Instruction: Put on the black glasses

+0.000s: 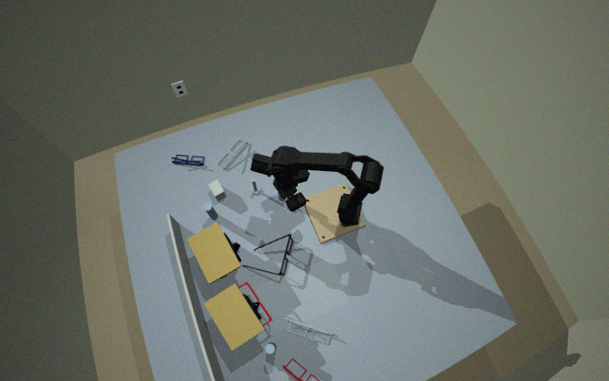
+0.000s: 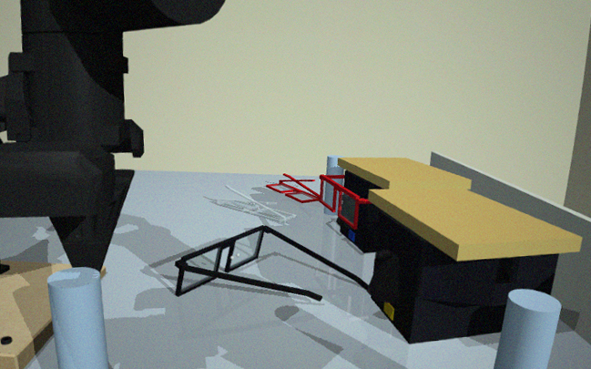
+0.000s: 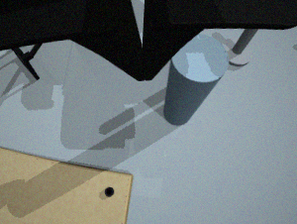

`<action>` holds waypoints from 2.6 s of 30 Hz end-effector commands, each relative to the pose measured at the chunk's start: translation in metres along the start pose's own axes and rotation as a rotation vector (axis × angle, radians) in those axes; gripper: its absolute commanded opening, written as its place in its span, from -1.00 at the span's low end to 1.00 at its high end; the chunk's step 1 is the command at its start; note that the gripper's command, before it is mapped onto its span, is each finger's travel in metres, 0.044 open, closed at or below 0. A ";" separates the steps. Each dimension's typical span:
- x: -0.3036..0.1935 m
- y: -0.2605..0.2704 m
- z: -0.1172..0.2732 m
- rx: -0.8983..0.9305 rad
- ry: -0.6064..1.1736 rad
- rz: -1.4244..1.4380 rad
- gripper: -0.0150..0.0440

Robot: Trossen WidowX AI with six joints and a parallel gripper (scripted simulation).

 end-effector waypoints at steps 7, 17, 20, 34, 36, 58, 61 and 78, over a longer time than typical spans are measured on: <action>0.000 0.007 -0.002 -0.001 -0.008 -0.004 -0.49; 0.000 0.015 -0.002 -0.001 -0.008 -0.004 -0.49; 0.000 0.018 -0.002 0.000 -0.008 -0.004 -0.49; 0.000 0.029 -0.002 0.001 -0.008 -0.004 -0.49; 0.000 0.031 -0.002 0.001 -0.008 -0.004 -0.49; 0.001 0.049 -0.002 0.002 -0.009 -0.004 -0.49; 0.001 0.050 -0.002 0.002 -0.009 -0.004 -0.49; -0.001 0.004 0.052 -0.003 -0.007 0.002 -0.40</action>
Point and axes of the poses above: the point midway between the two fingers, 35 mm back from their tips, its own z axis back along the fingers, its own y axis across the jaws, x = y × z, the point moved 3 cm from there along z, back along the fingers
